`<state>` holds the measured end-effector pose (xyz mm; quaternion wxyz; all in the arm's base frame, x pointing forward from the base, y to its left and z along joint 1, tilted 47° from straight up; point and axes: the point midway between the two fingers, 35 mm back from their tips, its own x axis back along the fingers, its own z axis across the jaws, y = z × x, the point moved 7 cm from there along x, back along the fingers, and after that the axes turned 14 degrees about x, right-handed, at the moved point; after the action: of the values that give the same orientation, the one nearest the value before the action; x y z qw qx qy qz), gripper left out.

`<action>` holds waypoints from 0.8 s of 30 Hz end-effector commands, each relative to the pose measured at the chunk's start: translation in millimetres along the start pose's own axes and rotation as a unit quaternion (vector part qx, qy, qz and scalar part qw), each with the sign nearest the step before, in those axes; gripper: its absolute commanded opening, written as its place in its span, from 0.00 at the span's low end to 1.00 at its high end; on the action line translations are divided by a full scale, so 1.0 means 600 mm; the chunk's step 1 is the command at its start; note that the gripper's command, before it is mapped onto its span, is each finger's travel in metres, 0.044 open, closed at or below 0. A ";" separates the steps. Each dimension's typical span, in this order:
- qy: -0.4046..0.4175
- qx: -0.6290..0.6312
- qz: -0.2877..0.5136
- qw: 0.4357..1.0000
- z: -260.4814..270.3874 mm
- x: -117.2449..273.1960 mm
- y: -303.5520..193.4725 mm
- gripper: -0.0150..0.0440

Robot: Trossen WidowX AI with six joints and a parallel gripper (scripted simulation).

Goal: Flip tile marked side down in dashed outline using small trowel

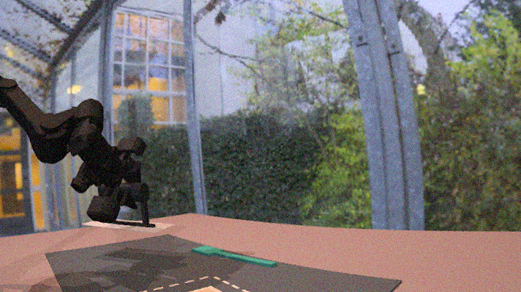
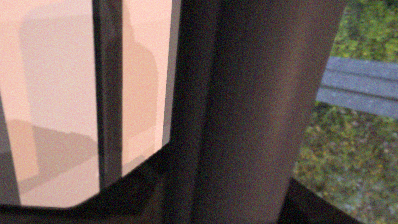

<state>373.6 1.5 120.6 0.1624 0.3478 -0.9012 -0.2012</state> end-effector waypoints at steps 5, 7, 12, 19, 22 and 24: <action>-0.026 0.097 -0.102 0.990 -0.019 -0.033 0.029 0.25; -0.031 0.120 -0.127 0.984 -0.019 -0.040 0.038 0.25; -0.040 0.176 -0.188 0.965 -0.018 -0.056 0.060 0.25; -0.046 0.227 -0.240 0.943 -0.013 -0.067 0.079 0.25; -0.046 0.227 -0.240 0.943 -0.013 -0.067 0.079 0.25; -0.046 0.227 -0.240 0.943 -0.013 -0.067 0.079 0.25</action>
<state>376.8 61.3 141.2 -0.0060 0.5711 -0.8194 -0.0489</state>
